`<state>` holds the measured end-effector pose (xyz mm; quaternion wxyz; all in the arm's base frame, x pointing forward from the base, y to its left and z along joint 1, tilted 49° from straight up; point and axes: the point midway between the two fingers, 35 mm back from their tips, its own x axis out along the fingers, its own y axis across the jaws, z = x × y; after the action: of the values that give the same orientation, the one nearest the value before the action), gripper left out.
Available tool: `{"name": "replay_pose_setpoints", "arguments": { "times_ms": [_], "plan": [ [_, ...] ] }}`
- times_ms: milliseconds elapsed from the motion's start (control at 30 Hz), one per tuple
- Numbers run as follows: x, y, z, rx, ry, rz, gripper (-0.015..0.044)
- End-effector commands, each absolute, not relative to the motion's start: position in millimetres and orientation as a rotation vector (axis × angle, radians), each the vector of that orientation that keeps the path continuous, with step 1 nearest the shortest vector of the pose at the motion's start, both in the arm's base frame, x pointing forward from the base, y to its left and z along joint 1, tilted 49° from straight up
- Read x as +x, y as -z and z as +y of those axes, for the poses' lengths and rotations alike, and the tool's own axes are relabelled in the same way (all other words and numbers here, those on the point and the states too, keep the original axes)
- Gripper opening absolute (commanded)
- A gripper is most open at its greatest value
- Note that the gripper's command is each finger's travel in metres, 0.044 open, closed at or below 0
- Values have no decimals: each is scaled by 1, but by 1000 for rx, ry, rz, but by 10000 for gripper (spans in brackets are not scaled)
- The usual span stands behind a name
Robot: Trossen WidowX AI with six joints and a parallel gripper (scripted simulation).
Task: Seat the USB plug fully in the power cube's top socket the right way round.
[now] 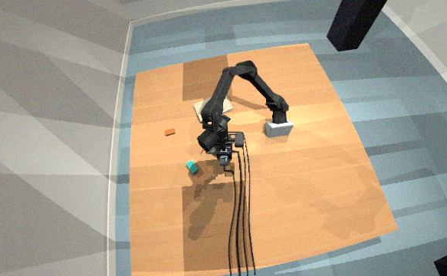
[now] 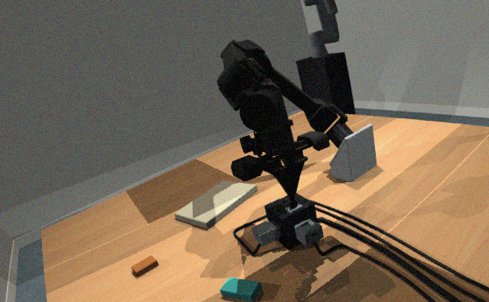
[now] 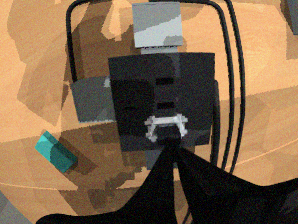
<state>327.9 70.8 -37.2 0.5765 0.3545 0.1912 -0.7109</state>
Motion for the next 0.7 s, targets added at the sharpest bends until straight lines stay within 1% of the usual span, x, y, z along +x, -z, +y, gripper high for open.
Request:
{"name": "replay_pose_setpoints", "arguments": {
  "times_ms": [0, 667],
  "plan": [
    [328, 38, 68, 826, 1667, 448, 0],
    [328, 39, 67, 826, 1667, 448, 0]
  ]
}}
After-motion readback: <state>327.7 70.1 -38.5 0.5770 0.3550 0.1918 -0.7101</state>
